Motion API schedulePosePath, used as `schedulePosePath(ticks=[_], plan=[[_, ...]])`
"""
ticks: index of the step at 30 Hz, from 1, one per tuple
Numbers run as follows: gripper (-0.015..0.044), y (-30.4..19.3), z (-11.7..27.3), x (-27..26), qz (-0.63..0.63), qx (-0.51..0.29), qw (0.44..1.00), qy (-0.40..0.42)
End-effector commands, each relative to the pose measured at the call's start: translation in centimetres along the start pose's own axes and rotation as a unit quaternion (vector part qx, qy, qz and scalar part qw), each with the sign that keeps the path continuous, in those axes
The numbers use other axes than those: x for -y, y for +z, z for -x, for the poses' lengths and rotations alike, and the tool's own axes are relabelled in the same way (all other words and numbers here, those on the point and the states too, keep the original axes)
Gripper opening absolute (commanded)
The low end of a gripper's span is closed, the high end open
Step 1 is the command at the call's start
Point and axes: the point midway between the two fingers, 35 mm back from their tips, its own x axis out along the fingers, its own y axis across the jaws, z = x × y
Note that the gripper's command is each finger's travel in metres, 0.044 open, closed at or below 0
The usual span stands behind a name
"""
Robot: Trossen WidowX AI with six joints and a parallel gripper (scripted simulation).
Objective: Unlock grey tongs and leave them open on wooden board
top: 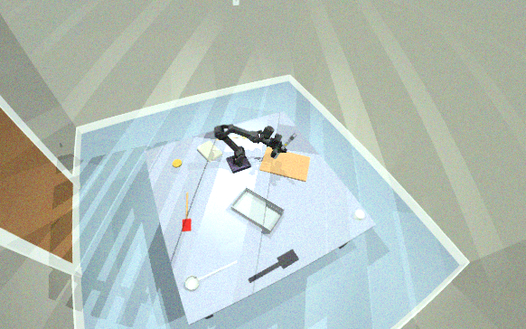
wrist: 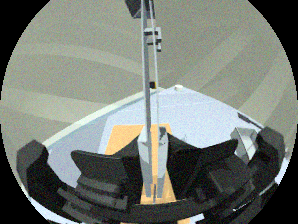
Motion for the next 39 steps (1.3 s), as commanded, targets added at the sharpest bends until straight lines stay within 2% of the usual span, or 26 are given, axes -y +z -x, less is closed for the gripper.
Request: schedulePosePath(ticks=[1, 29, 39], plan=[[-0.015, 0.4, 0.1, 0.0, -0.001, 0.007, 1.0, -0.001], [-0.015, 0.3, 0.1, 0.0, -0.001, 0.006, 1.0, -0.001], [-0.015, -0.3, -1.6, -0.4, 0.019, -0.067, 0.998, 0.0]])
